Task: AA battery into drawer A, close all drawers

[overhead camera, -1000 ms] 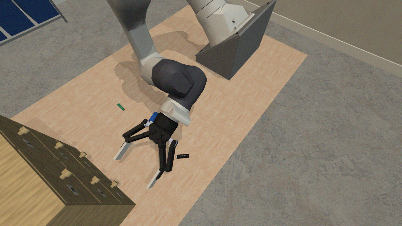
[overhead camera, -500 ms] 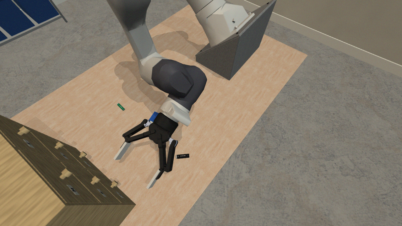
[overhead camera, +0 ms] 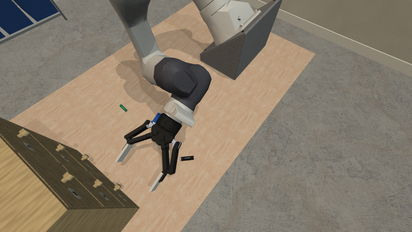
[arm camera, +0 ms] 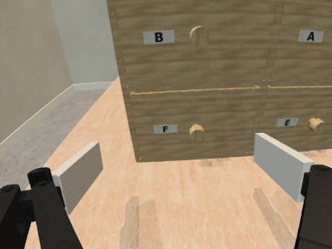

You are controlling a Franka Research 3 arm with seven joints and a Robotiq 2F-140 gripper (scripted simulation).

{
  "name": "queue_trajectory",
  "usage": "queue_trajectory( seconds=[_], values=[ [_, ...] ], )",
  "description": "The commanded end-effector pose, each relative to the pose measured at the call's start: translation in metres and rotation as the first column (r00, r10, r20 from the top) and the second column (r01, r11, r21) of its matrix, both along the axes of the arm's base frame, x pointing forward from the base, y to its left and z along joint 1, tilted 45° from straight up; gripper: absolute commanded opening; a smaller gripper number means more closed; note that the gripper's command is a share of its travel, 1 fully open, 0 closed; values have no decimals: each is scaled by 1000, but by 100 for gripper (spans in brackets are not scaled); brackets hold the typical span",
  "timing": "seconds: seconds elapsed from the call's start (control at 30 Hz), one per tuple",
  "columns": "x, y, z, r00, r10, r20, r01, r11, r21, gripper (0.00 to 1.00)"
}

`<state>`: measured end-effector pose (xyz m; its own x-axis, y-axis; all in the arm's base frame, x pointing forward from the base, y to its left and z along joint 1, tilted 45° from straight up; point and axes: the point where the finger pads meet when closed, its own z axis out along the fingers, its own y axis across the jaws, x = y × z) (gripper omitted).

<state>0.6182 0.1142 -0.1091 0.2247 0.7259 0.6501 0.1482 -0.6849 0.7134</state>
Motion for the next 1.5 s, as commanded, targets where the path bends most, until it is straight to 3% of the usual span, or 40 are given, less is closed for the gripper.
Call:
queue_trajectory(
  seconds=[0.0,0.6,1.27,1.47],
  values=[
    [-2,9,6,1000,2,-2,-2,1000,1,100],
    [-10,56,53,1000,2,-2,-2,1000,1,100],
    [-13,61,58,1000,-19,-21,19,1000,-4,100],
    [-20,64,62,995,-71,-70,70,997,-17,100]
  ],
)
